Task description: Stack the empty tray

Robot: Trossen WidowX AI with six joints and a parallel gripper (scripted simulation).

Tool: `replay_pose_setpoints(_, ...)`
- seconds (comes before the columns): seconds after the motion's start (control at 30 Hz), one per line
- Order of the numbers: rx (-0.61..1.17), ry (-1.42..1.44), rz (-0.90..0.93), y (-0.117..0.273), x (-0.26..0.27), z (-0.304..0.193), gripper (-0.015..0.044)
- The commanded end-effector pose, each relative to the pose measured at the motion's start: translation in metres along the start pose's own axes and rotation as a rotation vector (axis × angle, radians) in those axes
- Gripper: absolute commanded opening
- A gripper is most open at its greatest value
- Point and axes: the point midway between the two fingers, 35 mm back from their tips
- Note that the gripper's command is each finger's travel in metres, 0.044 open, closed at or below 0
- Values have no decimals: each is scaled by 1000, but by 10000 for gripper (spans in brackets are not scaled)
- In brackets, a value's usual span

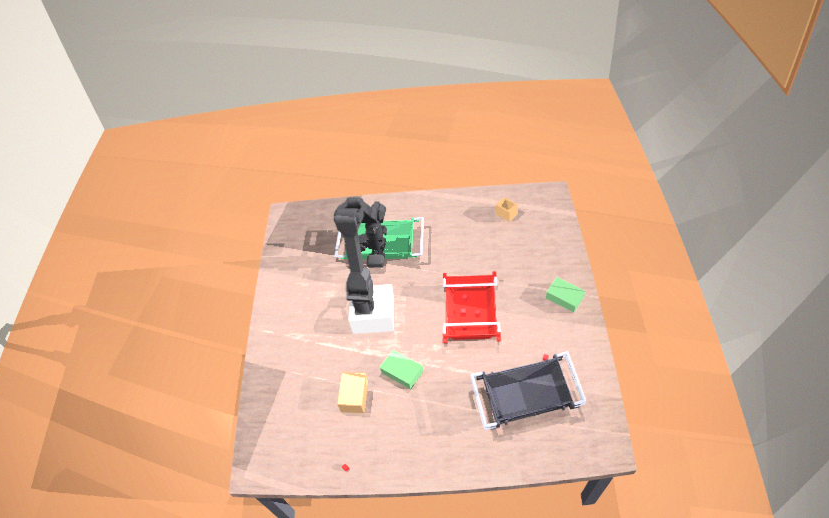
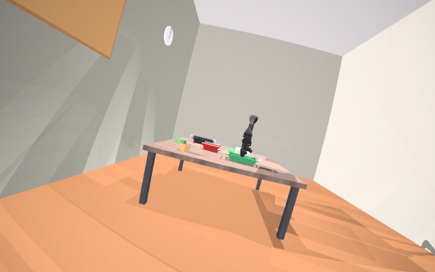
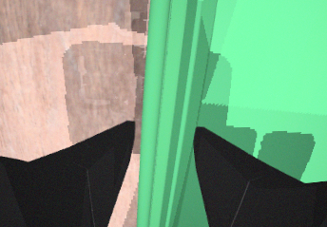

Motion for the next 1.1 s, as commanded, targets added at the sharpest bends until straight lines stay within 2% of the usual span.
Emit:
replay_pose_setpoints(0.0,5,-5,7,-1,1,-1,127)
replay_pose_setpoints(0.6,5,-5,6,2,1,-1,7)
replay_pose_setpoints(1.07,5,-5,6,79,0,0,0)
Point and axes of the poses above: the point midway between the two fingers, 35 mm back from their tips, its own y axis back along the fingers, its own x axis across the jaws, z = x × y, and after that the axes turned 11 degrees about -y, right-handed
